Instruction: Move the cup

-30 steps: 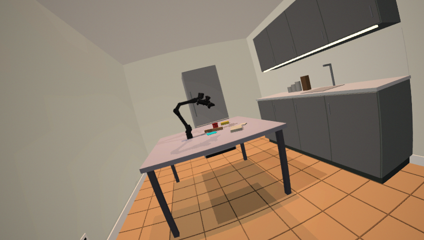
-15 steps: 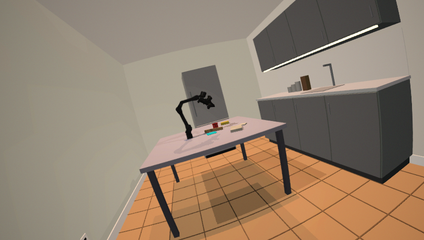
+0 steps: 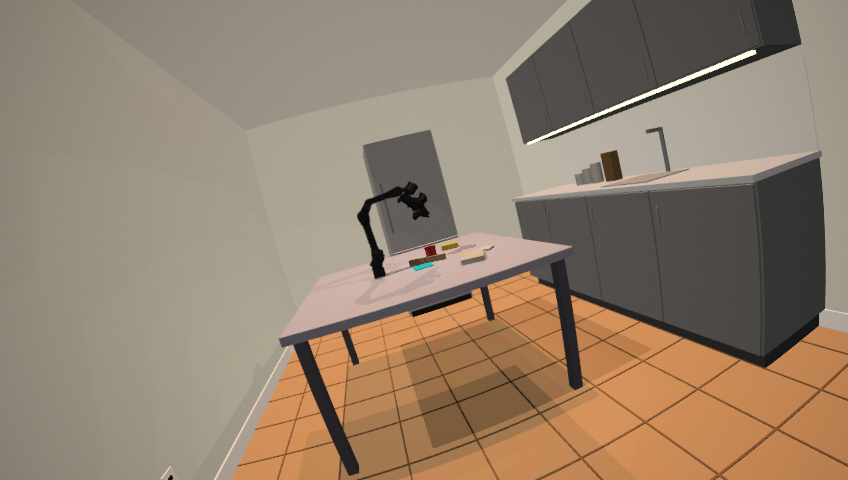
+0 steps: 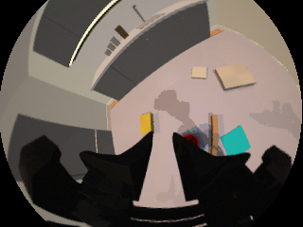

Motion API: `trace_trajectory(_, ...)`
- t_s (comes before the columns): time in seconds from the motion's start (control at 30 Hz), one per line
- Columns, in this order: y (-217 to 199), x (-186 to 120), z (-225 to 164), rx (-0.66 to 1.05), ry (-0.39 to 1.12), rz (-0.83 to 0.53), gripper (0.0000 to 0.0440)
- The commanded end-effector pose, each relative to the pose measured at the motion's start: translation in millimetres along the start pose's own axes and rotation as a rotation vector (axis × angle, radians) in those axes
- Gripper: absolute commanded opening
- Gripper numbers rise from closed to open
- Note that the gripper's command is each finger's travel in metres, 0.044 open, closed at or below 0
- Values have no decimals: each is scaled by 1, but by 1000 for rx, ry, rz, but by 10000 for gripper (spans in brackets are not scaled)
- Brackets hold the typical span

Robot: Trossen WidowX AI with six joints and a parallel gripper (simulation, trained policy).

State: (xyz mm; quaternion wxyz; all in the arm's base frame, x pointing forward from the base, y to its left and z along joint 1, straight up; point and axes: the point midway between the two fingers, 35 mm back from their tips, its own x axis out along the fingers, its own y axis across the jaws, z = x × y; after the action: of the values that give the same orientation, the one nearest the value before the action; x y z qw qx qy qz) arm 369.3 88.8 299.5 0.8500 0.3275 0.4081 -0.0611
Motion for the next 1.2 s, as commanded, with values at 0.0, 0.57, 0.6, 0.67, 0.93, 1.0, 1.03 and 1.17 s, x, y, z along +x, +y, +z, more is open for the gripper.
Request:
trace_trajectory(0.0,0,4,-5,47,44,-37,133)
trace_trajectory(0.57,-22,30,-26,169,189,-258,136)
trace_trajectory(0.6,-25,31,-27,173,197,-273,138)
trace_trajectory(0.67,-29,35,-30,180,214,-303,141)
trace_trajectory(0.93,-47,48,-43,199,280,-423,150)
trace_trajectory(1.0,-52,51,-47,202,296,-453,152)
trace_trajectory(1.03,-54,53,-48,204,304,-468,153)
trace_trajectory(1.17,-63,58,-55,209,335,-528,157)
